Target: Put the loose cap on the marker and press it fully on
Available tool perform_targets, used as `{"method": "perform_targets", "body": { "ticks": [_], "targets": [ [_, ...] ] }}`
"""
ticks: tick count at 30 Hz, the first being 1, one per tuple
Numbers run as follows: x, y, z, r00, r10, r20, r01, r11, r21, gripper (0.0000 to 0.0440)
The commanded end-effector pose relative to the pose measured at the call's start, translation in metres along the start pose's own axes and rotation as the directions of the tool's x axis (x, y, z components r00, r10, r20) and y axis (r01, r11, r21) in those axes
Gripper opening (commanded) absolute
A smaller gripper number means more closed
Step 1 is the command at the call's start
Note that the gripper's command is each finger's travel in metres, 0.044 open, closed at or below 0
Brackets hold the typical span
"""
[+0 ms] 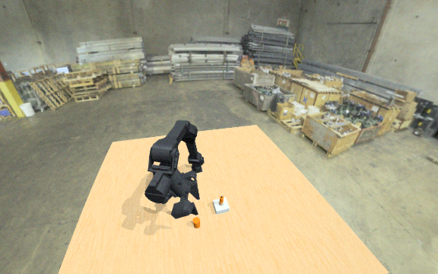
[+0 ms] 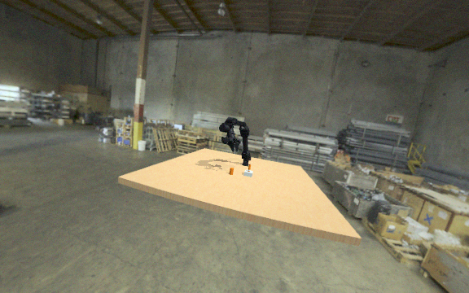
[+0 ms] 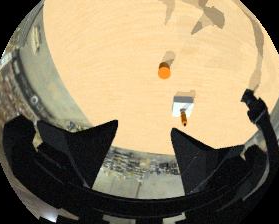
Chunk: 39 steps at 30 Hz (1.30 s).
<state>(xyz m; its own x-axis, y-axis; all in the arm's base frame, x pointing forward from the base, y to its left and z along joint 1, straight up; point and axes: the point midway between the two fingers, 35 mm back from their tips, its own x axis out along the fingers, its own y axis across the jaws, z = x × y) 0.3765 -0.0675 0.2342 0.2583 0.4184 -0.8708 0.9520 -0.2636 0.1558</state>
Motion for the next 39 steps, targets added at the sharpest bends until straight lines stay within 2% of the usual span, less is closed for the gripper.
{"method": "perform_targets", "body": {
  "ticks": [1, 19, 39],
  "targets": [
    [0.004, 0.0, 0.005, 1.0, -0.019, 0.025, 0.019, 1.0, -0.005, 0.0326],
    [0.035, -0.003, 0.034, 0.978, -0.131, 0.16, 0.135, 0.991, -0.013, 0.0321],
    [0.075, -0.01, 0.055, 0.922, -0.245, 0.3, 0.27, 0.962, -0.044, 0.031]
  ]
}}
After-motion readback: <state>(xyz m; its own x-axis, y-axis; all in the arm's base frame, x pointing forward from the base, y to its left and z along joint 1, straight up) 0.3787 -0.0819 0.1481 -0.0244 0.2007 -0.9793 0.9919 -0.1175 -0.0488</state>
